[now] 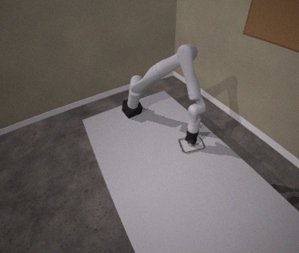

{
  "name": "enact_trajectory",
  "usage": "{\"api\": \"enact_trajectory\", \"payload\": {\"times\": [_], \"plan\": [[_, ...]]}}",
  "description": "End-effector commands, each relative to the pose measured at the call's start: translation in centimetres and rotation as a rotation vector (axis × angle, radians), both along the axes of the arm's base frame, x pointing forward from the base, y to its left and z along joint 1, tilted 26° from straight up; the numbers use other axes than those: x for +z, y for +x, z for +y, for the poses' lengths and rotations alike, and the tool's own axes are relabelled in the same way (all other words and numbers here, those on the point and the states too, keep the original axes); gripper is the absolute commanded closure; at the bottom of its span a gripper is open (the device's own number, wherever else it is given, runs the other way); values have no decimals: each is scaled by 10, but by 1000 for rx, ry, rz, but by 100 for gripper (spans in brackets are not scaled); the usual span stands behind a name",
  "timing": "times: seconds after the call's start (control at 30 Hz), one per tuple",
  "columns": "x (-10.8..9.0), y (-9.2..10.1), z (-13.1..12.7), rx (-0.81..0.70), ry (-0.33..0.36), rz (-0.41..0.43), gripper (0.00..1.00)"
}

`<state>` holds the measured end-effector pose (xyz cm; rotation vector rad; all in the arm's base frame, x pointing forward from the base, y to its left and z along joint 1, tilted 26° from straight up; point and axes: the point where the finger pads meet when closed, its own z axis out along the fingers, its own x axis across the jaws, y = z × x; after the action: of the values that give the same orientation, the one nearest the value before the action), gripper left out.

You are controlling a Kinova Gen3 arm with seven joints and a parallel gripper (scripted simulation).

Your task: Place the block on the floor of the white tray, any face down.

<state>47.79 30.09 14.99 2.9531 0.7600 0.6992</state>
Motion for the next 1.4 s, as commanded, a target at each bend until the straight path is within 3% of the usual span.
{"api": "enact_trajectory", "payload": {"times": [0.0, 0.73, 1.37], "plan": [[1, 0, 0, 0, 1, -1, 14], [10, -4, -1, 0, 1, -1, 14], [49, -23, -5, 0, 1, -1, 14]]}}
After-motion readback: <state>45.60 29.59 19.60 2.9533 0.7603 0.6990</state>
